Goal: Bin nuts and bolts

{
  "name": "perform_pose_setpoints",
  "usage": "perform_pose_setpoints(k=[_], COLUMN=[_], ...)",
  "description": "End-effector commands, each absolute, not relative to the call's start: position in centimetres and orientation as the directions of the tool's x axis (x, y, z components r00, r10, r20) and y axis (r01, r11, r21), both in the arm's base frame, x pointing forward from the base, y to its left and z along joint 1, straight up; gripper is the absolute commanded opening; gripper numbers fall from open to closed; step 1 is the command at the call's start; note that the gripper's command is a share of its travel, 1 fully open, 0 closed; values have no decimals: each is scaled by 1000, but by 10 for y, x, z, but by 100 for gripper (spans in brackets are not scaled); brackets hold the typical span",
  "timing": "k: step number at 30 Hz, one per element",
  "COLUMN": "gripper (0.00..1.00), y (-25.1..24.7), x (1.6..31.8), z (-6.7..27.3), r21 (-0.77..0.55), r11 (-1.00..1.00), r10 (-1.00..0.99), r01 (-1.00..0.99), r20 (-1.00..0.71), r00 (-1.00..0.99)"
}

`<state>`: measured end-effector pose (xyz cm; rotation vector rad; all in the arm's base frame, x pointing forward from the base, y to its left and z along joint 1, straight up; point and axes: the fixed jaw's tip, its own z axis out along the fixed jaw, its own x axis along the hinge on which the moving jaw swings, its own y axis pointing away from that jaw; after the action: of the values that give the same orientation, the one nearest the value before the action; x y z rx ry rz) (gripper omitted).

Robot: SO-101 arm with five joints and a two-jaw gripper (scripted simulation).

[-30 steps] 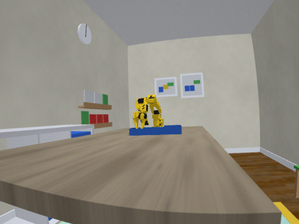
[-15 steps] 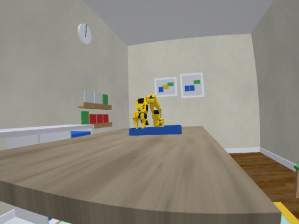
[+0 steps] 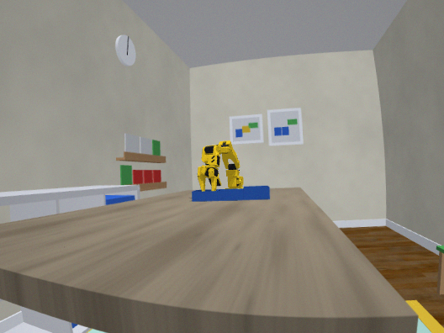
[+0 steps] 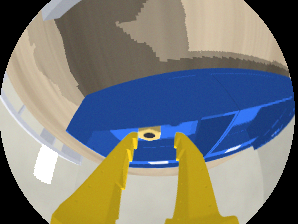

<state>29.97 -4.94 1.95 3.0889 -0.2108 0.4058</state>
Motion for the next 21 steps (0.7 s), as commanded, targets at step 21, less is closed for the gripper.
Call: perform_pose_setpoints(k=[21], gripper=[17], y=[-51], x=[295], z=[82], r21=[4], r11=[-991], r10=[-124], r01=[-132], r20=[330], r00=[936])
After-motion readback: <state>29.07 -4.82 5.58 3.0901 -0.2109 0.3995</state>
